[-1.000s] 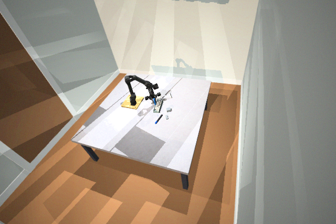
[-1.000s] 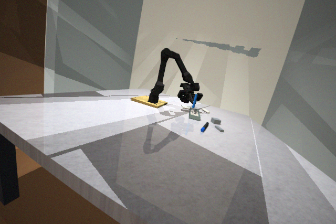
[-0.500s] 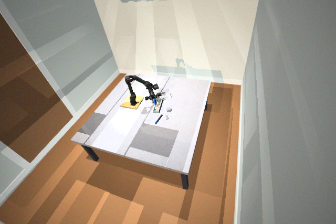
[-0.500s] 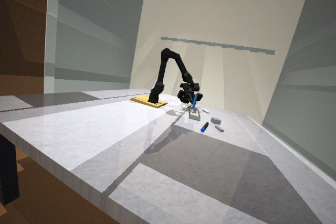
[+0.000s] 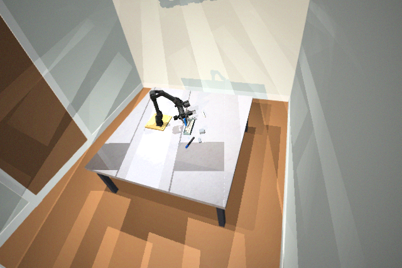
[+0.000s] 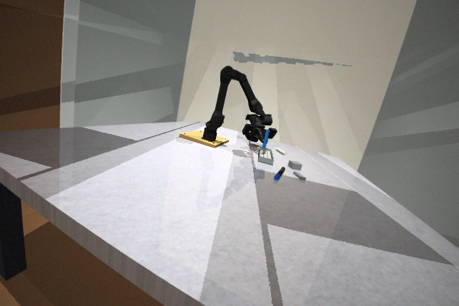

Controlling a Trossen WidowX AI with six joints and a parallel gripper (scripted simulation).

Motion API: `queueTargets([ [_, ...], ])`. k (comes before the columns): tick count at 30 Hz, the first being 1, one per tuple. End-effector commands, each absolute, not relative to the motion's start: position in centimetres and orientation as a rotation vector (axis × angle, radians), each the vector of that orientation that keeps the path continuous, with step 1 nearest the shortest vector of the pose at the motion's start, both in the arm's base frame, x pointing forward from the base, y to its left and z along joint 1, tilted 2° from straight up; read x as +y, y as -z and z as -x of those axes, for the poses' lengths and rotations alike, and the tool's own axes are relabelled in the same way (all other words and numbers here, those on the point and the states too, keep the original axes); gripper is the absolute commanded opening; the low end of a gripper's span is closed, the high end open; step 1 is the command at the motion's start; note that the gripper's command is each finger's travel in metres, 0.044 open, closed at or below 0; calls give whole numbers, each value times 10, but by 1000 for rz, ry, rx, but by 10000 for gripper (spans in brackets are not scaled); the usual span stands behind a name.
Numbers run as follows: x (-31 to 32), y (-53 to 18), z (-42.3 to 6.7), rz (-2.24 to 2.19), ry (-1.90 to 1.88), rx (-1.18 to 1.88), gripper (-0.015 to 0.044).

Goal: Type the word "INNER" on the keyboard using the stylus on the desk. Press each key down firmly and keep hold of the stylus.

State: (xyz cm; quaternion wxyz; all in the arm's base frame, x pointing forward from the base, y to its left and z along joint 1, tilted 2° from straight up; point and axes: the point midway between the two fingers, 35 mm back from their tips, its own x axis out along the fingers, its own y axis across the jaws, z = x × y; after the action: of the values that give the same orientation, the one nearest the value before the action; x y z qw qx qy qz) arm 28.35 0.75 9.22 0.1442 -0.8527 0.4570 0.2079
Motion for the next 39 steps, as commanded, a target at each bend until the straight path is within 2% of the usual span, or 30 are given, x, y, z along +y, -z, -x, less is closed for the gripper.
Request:
queueTargets([
  [1,7,-90,-282,2461,-609,1321,81],
  [39,7,-80,-283,2461,-609,1321,81],
])
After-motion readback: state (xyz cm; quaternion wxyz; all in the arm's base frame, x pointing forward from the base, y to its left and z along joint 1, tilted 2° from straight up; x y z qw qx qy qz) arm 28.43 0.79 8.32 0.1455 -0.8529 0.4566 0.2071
